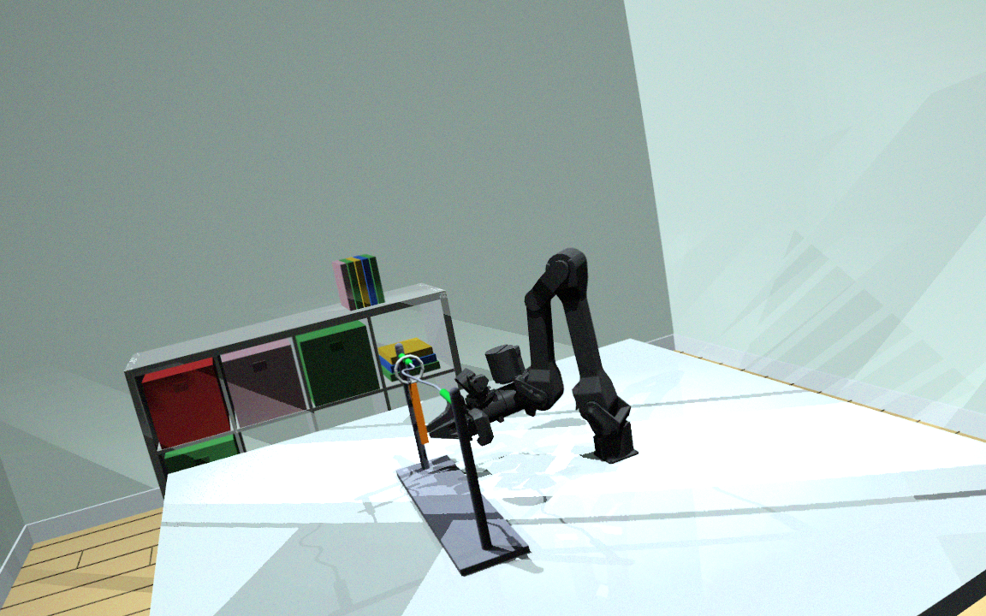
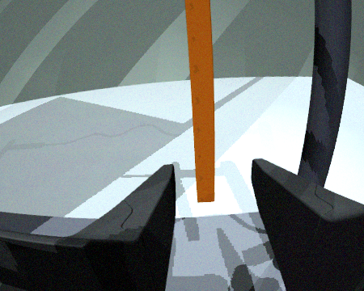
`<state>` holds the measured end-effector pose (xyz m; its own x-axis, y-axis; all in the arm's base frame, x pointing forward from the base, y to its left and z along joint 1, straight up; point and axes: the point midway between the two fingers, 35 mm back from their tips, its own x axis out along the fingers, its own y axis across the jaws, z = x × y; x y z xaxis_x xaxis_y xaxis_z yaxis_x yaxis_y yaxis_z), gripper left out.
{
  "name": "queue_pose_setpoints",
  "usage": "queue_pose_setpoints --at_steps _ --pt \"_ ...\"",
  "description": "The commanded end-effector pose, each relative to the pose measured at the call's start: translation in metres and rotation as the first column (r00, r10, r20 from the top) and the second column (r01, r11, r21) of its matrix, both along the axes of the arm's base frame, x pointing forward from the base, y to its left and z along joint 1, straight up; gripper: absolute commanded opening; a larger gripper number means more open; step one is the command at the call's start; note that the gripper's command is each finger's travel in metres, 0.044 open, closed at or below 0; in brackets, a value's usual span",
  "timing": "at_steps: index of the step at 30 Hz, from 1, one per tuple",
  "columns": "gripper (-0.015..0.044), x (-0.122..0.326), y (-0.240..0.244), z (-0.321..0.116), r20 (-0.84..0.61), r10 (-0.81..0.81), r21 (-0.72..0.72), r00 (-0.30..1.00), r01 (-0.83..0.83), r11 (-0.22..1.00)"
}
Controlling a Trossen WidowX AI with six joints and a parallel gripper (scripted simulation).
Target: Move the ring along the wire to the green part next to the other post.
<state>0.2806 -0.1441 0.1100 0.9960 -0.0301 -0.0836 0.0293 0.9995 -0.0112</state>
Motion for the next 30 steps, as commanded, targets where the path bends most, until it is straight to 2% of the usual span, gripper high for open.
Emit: queue_pose_setpoints --at_steps 1,19,30 --pt "0.0160 0.007 -0.002 0.002 0.008 -0.005 -0.003 1.000 0.005 1.000" --pt "0.0160 0.036 0.001 -0.001 0.013 -0.005 -0.002 1.000 0.005 1.000" --pt "0.0160 0.037 0.002 -0.001 0.013 -0.005 -0.002 1.000 0.005 1.000"
